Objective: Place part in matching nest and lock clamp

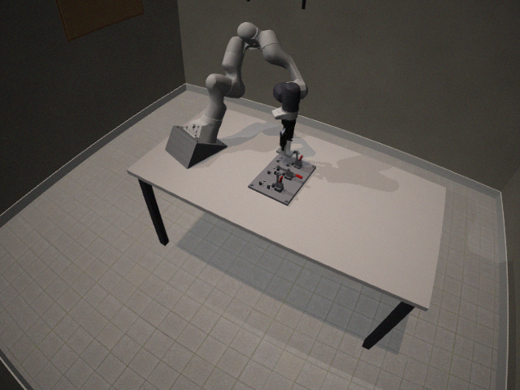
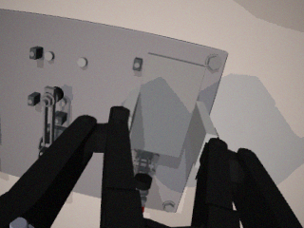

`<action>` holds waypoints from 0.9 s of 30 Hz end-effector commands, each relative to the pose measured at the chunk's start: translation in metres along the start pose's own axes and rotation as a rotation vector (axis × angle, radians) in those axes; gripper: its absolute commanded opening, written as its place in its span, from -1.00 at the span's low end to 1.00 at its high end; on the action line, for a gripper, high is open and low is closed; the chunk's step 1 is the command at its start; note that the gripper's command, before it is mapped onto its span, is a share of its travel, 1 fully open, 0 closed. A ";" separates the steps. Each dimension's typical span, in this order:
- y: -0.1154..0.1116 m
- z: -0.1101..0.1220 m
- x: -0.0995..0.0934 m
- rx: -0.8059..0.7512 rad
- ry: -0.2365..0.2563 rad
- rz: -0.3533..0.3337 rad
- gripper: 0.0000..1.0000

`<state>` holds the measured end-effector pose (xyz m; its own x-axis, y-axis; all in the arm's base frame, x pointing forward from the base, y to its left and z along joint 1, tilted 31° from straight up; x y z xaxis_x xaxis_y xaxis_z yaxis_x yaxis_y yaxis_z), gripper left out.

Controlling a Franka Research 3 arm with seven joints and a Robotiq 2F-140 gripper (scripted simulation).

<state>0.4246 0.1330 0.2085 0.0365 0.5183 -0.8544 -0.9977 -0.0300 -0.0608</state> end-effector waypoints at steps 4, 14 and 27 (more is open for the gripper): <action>-0.002 0.000 0.007 -0.005 0.002 -0.009 -1.00; -0.003 -0.001 0.023 -0.005 0.002 -0.009 -1.00; -0.004 -0.001 0.036 -0.005 0.002 -0.009 -1.00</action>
<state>0.4269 0.1506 0.1787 0.0340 0.5188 -0.8542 -0.9980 -0.0282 -0.0569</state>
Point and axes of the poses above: the point where the finger pads meet when closed, its own x axis out along the fingers, its own z axis across the jaws, y = z × x, the point moved 6 cm from there along -x, back along the fingers, and after that the axes turned 6 degrees about x, right-handed, at the moved point
